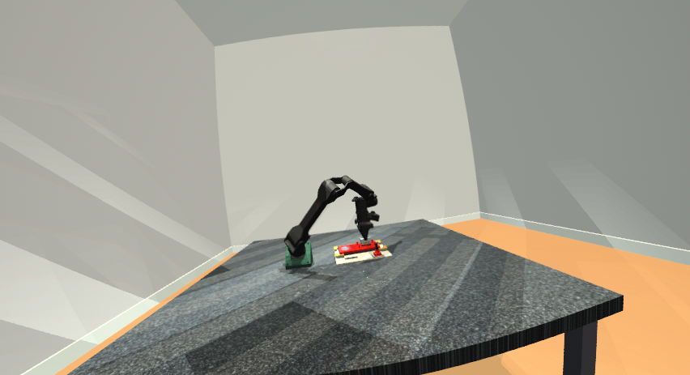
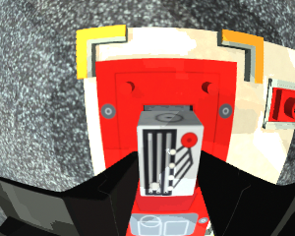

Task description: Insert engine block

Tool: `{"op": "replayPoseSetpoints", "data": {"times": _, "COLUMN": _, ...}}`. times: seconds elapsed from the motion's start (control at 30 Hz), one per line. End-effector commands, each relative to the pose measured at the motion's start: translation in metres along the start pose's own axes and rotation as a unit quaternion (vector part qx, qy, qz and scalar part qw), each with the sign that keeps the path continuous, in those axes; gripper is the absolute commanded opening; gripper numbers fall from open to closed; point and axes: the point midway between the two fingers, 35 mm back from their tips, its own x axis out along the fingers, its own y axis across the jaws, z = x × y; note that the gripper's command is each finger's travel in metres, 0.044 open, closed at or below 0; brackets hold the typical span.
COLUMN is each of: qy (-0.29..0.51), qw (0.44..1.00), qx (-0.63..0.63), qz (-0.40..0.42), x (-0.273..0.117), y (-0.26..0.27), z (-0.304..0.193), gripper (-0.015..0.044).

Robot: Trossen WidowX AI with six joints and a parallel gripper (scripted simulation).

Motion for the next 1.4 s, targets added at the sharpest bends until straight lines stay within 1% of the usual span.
{"op": "replayPoseSetpoints", "data": {"times": 0.0, "qy": 0.0, "qw": 1.0, "qx": -0.003, "qz": -0.002, "x": 0.002, "y": 0.0, "z": 0.0, "gripper": 0.0159}}
{"op": "replayPoseSetpoints", "data": {"times": 1.37, "qy": 0.0, "qw": 1.0, "qx": -0.003, "qz": -0.002, "x": 0.012, "y": -0.001, "z": 0.0, "gripper": 0.0159}}
